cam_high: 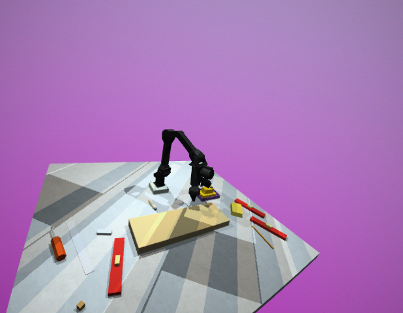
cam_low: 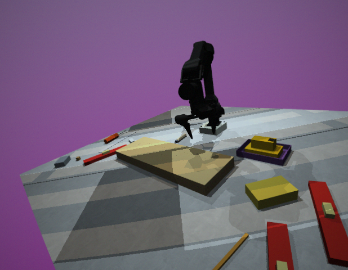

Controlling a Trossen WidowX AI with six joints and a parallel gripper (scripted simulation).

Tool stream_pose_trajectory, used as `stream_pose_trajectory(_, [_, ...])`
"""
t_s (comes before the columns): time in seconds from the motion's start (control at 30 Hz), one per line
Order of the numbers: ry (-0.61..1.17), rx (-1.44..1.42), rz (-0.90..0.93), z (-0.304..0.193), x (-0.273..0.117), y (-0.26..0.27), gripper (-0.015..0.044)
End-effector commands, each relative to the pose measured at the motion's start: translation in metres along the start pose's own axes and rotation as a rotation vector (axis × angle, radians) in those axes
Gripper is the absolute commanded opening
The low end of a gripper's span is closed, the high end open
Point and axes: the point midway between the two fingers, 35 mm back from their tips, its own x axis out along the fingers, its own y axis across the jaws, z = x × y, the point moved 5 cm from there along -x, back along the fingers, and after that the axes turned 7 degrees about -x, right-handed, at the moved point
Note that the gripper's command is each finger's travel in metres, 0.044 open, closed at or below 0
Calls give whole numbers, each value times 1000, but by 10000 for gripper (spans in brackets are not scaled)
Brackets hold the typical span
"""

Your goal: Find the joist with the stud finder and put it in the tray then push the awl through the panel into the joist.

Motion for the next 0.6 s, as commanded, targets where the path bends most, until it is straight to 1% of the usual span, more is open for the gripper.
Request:
stream_pose_trajectory(0.0, [53,142,-12,-47,2,-19,440])
stream_pose_trajectory(0.13, [100,311,-22,-100,2,-31,440])
stream_pose_trajectory(0.27, [143,480,-24,-150,1,-31,440])
stream_pose_trajectory(0.47, [199,736,-13,-217,1,-11,440])
stream_pose_trajectory(0.57, [217,834,-5,-238,2,1,440])
